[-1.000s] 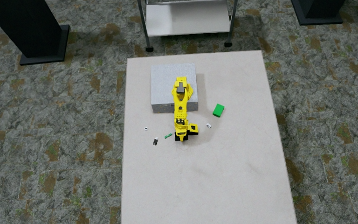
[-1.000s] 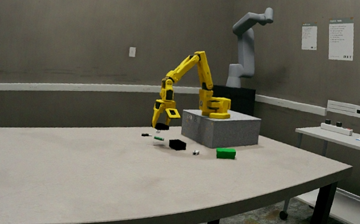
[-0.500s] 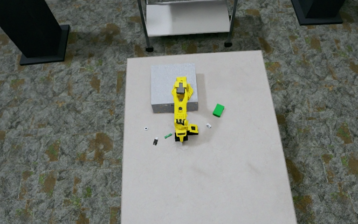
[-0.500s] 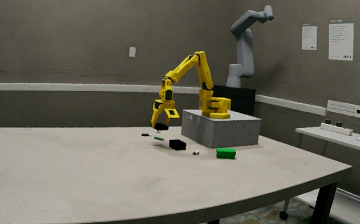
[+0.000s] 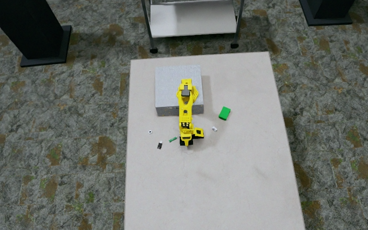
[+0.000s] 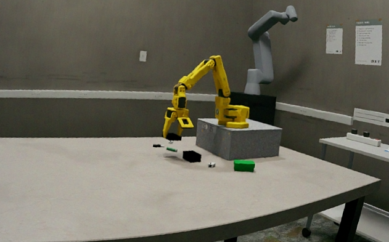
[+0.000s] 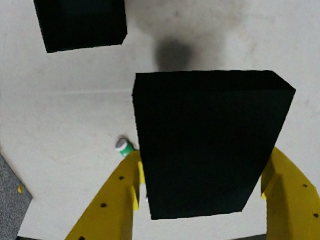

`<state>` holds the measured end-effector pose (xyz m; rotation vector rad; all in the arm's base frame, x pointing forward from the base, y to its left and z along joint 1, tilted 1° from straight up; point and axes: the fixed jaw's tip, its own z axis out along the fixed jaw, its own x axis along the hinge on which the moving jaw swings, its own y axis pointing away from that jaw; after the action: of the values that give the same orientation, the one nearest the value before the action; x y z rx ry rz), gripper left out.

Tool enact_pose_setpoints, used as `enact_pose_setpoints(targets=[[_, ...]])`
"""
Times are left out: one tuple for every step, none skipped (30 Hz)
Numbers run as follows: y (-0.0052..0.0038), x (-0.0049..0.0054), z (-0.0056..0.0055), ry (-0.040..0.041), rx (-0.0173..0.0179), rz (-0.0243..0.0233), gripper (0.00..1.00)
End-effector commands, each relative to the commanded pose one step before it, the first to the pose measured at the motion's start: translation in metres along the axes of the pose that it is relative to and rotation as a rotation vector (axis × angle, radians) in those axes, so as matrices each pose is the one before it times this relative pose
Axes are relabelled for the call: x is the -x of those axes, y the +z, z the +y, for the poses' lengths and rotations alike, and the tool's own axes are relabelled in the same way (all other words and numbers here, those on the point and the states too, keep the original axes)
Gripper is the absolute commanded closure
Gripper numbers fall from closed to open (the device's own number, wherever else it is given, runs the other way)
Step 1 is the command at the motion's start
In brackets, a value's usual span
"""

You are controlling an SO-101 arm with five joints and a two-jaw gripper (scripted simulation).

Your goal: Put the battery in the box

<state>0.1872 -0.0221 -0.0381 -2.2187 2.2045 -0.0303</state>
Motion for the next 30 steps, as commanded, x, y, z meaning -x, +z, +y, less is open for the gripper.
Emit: enact_pose_setpoints(targets=[[0.002621,-0.00145,0.00183,0.00054,0.01562,-0.00314,0.76],[0.000000,0.00000,0.00000,0.00000,0.00000,0.00000,0.76],[0.000000,0.00000,0.00000,0.00000,0.00000,0.00000,0.76],[0.000000,0.00000,0.00000,0.00000,0.00000,0.00000,0.76],[0.000000,0.00000,0.00000,0.00000,0.00000,0.00000,0.76],[0.000000,0.00000,0.00000,0.00000,0.00000,0.00000,0.76],[0.000000,0.00000,0.00000,0.00000,0.00000,0.00000,0.76],[0.000000,0.00000,0.00000,0.00000,0.00000,0.00000,0.76],[0.000003,0.00000,0.00000,0.00000,-0.00002,0.00000,0.76],[0.000018,0.00000,-0.00001,0.00000,0.00000,0.00000,0.76],[0.000048,-0.00001,-0.00001,0.00000,0.00000,0.00000,0.76],[0.000084,0.00000,-0.00001,0.00000,0.00000,0.00000,0.76],[0.000137,0.00000,-0.00003,0.00000,0.00000,0.00000,0.76],[0.000197,0.00000,-0.00004,0.00000,0.00000,0.00000,0.76],[0.000263,-0.00001,-0.00005,0.00000,0.00000,0.00000,0.76],[0.000341,0.00000,-0.00006,0.00000,0.00000,0.00000,0.76],[0.000425,-0.00001,-0.00007,0.00000,0.00000,0.00000,0.76],[0.000508,0.00000,-0.00009,0.00000,0.00000,0.00000,0.76],[0.000592,-0.00001,-0.00010,0.00000,0.00000,0.00000,0.76],[0.000688,-0.00001,-0.00012,0.00000,0.00000,0.00000,0.76],[0.000778,-0.00001,-0.00013,0.00000,0.00000,0.00000,0.76],[0.000873,-0.00001,-0.00014,0.00000,0.00000,0.00000,0.76],[0.000963,-0.00001,-0.00015,0.00000,0.00000,0.00000,0.76],[0.000000,0.00000,0.00000,0.00000,0.00000,0.00000,0.76],[0.000000,0.00000,0.00000,0.00000,0.00000,0.00000,0.76],[0.001056,0.00000,-0.00016,0.00000,-0.00001,0.00002,0.76],[0.001151,-0.00001,-0.00015,0.00000,0.00000,0.00000,0.76],[0.001235,-0.00001,-0.00017,0.00000,0.00000,0.00000,0.76],[0.001319,-0.00001,-0.00016,0.00000,0.00000,0.00000,0.76],[0.001397,-0.00001,-0.00015,0.00000,0.00000,0.00000,0.76]])
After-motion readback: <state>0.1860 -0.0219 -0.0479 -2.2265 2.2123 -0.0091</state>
